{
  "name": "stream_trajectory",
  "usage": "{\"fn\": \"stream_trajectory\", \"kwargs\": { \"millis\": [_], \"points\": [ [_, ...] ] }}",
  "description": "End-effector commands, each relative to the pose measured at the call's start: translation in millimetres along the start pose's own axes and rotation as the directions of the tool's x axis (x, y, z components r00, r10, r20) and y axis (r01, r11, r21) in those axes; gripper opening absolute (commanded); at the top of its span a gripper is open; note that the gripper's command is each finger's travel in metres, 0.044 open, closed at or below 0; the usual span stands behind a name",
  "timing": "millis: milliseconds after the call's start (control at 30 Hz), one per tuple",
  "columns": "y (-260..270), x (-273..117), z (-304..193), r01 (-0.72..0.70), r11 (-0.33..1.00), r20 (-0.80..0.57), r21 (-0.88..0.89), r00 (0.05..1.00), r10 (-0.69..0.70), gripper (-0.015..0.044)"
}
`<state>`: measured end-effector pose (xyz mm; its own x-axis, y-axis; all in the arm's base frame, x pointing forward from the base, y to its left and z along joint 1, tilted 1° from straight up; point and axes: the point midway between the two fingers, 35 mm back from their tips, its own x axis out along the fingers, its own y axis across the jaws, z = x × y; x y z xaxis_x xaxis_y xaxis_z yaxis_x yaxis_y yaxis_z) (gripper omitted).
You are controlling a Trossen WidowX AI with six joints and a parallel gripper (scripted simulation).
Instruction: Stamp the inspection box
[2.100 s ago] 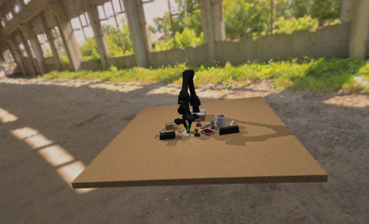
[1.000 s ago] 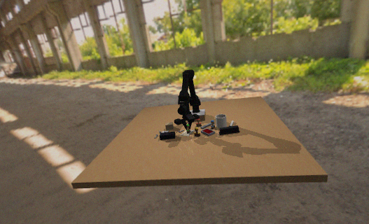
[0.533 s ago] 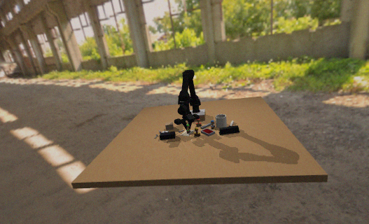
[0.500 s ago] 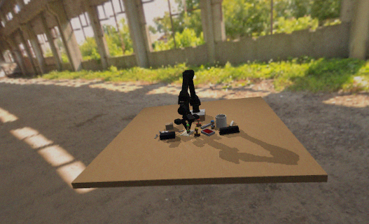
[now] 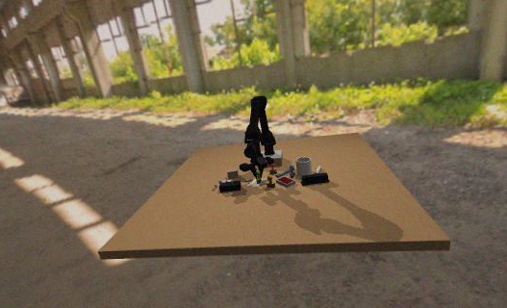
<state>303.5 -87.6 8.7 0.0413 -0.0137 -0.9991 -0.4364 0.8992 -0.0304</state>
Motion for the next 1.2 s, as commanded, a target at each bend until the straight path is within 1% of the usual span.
{"fn": "stream_trajectory", "kwargs": {
  "millis": [0, 567, 1167],
  "points": [
    [0.3, 2.8, 0.6, -0.004, 1.0, 0.002, -0.003, 1.0, 0.004, 0.0],
    [0.3, 2.5, 0.6, -0.004, 1.0, 0.002, -0.003, 1.0, 0.004, 0.0],
    [0.0, -6.2, 0.8, -0.004, 1.0, 0.002, -0.003, 1.0, 0.004, 0.0]
  ]
}}
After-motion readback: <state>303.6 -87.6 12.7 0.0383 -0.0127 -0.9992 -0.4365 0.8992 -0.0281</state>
